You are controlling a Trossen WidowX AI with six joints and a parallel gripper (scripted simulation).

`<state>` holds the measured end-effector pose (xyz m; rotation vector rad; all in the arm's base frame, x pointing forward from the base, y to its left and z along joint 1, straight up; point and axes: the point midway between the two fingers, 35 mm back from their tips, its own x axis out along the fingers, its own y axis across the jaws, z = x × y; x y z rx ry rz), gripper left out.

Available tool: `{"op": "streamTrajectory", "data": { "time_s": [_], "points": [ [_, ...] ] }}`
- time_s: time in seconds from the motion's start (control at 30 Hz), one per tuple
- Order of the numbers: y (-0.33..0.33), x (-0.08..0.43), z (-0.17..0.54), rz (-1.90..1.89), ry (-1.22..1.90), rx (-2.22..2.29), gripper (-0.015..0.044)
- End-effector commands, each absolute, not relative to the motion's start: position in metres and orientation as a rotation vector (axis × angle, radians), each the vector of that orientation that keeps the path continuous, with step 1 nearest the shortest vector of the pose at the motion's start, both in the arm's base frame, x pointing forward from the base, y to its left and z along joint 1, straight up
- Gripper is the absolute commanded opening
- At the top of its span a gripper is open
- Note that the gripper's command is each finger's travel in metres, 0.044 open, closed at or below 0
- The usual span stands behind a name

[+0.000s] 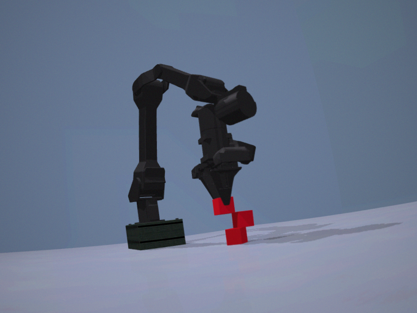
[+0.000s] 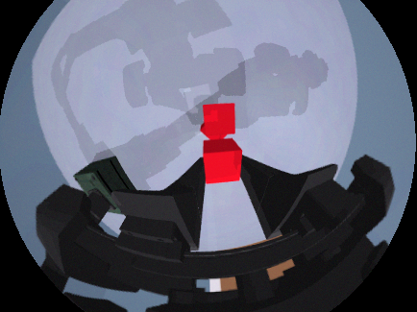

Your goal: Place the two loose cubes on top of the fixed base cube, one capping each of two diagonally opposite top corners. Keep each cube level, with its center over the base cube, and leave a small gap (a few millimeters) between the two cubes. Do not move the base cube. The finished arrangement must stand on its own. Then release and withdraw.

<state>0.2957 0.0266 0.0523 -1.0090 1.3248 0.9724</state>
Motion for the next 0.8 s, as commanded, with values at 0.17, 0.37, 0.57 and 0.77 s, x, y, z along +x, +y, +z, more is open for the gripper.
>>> {"op": "streamTrajectory", "data": {
  "time_s": [0.17, 0.37, 0.57, 0.77],
  "points": [
    [0.026, 0.297, 0.032, 0.968, 1.325, -0.997, 0.0105],
    [0.026, 0.298, 0.023, 0.965, 1.324, -0.989, 0.0105],
    [0.026, 0.298, 0.023, 0.965, 1.324, -0.989, 0.0105],
    [0.026, 0.298, 0.022, 0.965, 1.325, -0.989, 0.0105]
  ]
}}
